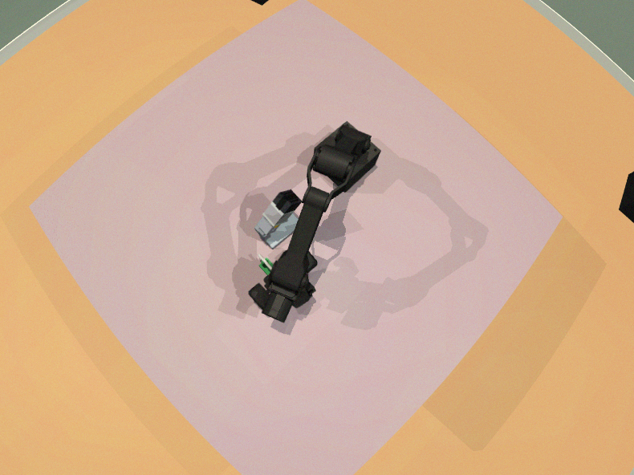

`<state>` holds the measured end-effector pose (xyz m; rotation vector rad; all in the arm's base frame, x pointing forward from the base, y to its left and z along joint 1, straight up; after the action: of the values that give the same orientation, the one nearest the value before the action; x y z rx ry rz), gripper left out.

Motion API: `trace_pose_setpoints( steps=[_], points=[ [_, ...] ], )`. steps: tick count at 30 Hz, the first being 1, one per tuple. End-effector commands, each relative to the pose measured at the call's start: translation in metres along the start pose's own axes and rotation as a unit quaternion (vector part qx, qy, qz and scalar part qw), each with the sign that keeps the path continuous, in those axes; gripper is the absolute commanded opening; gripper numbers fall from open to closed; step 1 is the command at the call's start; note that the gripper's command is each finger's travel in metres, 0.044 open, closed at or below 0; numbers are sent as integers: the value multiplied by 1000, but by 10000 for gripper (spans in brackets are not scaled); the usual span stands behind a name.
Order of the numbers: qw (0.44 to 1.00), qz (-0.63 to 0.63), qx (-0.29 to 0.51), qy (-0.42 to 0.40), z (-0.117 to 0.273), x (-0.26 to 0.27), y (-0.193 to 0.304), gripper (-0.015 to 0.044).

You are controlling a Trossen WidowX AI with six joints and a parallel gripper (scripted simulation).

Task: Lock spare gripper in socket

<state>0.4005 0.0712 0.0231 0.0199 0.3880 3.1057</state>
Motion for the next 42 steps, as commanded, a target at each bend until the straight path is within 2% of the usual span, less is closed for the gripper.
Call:
trace_pose_setpoints(
  steps=[1, 11, 26, 42],
  points=[
    [1000, 2, 2, -1, -2, 0, 0, 0],
    [1000, 2, 2, -1, 5, 0, 2, 0],
    [1000, 2, 2, -1, 65, 3, 17, 0],
    [1000, -4, 0, -2, 62, 6, 15, 0]
  ],
)
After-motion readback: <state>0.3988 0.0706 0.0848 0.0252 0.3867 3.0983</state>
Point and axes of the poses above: the point midway between the two fingers, 35 mm back from their tips, its own z axis back along the fingers, its own x axis across the jaws, y = z × x, the point moved 6 cm from there along z, back along the fingers, and after that the axes turned 11 degrees about z, right-handed, at the moved point
